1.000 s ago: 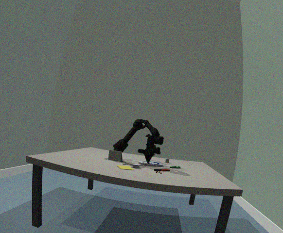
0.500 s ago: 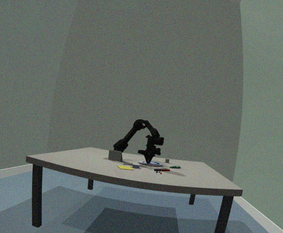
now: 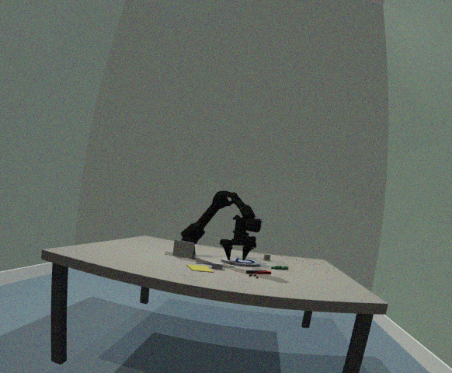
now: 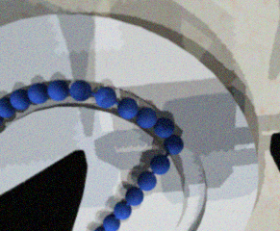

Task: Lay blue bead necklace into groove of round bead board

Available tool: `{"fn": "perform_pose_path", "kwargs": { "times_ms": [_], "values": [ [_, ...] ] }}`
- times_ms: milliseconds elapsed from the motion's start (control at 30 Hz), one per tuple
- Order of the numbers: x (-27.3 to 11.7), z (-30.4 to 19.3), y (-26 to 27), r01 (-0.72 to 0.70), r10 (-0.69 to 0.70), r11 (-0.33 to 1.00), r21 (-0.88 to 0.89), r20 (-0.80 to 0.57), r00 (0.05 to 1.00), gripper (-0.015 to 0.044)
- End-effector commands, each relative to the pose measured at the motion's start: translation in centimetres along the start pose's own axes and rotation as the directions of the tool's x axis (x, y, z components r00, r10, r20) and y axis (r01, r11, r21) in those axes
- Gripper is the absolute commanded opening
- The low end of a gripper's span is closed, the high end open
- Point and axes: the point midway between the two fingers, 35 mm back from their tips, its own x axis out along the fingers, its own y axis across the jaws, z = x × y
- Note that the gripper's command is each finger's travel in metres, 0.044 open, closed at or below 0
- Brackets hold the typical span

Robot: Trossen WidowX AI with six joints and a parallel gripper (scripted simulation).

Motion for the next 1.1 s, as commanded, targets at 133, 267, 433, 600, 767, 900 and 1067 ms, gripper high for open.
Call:
{"fn": "perform_pose_path", "kwargs": {
  "times_ms": [133, 267, 433, 600, 767, 900, 1067],
  "values": [
    [-0.4, 0.1, 0.0, -0.001, 0.001, 1.000, -0.004, 0.002, 1.000, 0.0440],
    [-0.4, 0.1, 0.0, -0.001, 0.001, 1.000, -0.004, 0.002, 1.000, 0.0440],
    [-0.4, 0.1, 0.0, -0.001, 0.001, 1.000, -0.004, 0.002, 1.000, 0.0440],
    [-0.9, -1.1, 1.5, 0.002, -0.001, 0.958, -0.287, 0.004, 1.000, 0.0335],
    [-1.9, -3.9, 4.1, 0.007, -0.005, 0.644, -0.765, 0.006, 1.000, 0.0204],
    [-2.6, -6.3, 6.0, 0.004, -0.002, 0.236, -0.972, 0.004, 1.000, 0.0120],
    [-3.3, -9.2, 7.7, -0.001, 0.003, -0.258, -0.966, -0.002, 1.000, 0.0120]
  ]
}}
